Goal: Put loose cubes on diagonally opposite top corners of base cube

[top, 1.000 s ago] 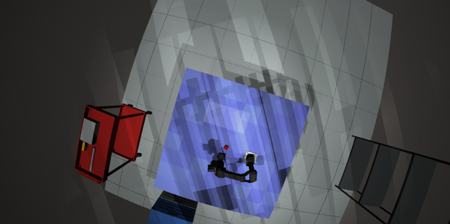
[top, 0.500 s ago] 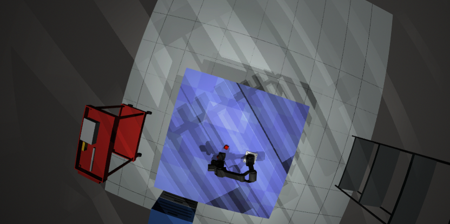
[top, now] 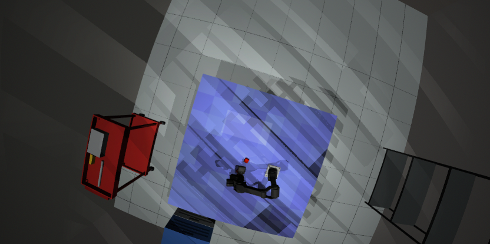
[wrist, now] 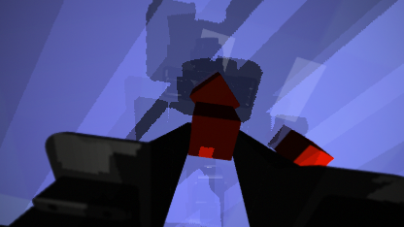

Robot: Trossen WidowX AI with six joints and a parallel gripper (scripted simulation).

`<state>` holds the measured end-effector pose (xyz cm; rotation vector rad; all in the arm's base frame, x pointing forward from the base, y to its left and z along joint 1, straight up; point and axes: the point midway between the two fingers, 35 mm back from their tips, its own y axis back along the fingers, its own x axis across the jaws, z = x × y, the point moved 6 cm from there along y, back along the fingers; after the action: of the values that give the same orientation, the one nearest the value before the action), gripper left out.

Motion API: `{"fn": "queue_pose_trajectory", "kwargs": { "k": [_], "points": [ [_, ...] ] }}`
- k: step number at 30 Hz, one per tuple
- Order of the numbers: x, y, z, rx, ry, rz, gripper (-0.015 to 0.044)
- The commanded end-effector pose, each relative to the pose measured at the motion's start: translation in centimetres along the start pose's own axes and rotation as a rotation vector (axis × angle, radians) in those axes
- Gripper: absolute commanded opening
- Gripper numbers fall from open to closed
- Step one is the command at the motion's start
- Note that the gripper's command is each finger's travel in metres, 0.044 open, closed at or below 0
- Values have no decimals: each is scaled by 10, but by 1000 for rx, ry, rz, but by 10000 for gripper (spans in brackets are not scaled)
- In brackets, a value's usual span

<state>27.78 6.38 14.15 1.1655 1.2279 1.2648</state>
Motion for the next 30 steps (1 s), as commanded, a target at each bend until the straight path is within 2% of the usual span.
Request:
{"fn": "queue_pose_trajectory", "kwargs": {
  "k": [1,4,30],
  "points": [
    [0,-1,0,0,-2,3,131],
    [0,-1,0,0,-2,3,205],
    [0,21,0,0,0,0,205]
  ]
}}
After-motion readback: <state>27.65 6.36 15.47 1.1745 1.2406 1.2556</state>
